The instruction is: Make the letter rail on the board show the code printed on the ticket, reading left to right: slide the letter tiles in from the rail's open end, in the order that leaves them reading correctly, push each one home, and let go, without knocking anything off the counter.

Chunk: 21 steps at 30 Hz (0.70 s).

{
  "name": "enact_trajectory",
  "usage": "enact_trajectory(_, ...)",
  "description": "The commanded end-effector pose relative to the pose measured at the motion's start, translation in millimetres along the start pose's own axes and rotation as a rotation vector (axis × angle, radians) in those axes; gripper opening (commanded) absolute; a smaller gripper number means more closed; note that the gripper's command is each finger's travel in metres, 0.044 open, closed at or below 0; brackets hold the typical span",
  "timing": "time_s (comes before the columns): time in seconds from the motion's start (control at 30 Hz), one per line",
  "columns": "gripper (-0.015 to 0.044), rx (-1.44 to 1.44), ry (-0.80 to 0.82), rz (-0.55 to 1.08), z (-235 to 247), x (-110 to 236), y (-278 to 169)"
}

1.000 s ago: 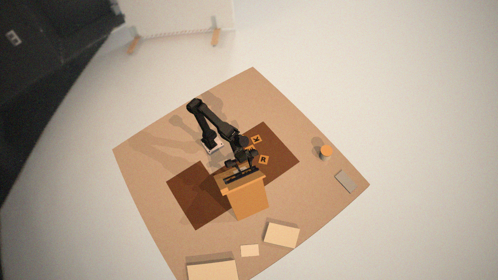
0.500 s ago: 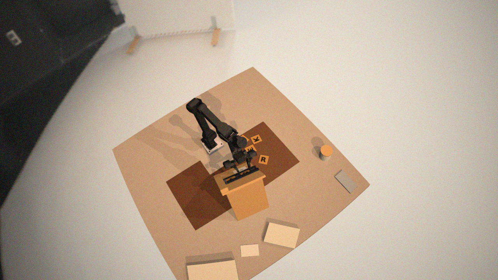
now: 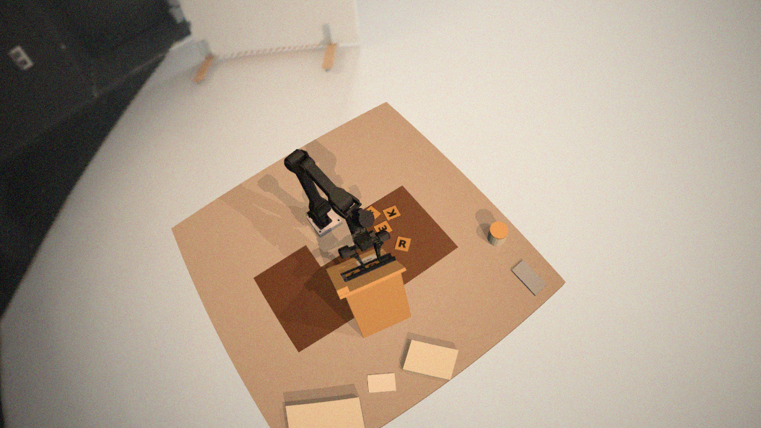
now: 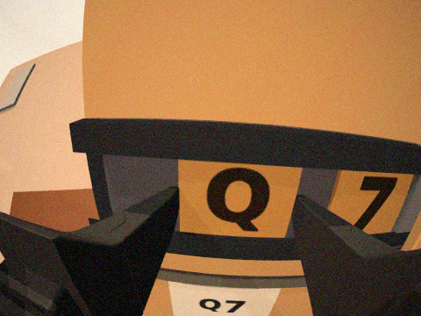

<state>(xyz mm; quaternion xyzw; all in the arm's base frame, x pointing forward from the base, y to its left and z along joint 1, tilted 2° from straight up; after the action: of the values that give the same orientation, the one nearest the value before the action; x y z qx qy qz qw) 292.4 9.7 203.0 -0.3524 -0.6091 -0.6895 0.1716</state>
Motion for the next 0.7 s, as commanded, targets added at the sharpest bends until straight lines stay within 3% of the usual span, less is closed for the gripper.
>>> enact_trajectory(0.0,0.0,0.005,0.002,0.001,-2.9,-0.1,-1.0)
enact_trajectory(0.6,0.0,0.006,0.002,0.001,-12.7,-0.2,-1.0)
enact_trajectory(0.67,0.0053,0.0,-0.001,0.0,-11.2,-0.1,-0.1)
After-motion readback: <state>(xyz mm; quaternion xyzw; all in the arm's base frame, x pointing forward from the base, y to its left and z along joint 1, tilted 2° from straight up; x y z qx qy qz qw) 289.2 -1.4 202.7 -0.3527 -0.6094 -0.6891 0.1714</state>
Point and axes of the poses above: the point midway between the two fingers, 35 mm back from their tips, its own x axis back along the fingers, its own z axis across the jaws, y = z × x, the point moved 7 cm from there along x, back along the fingers
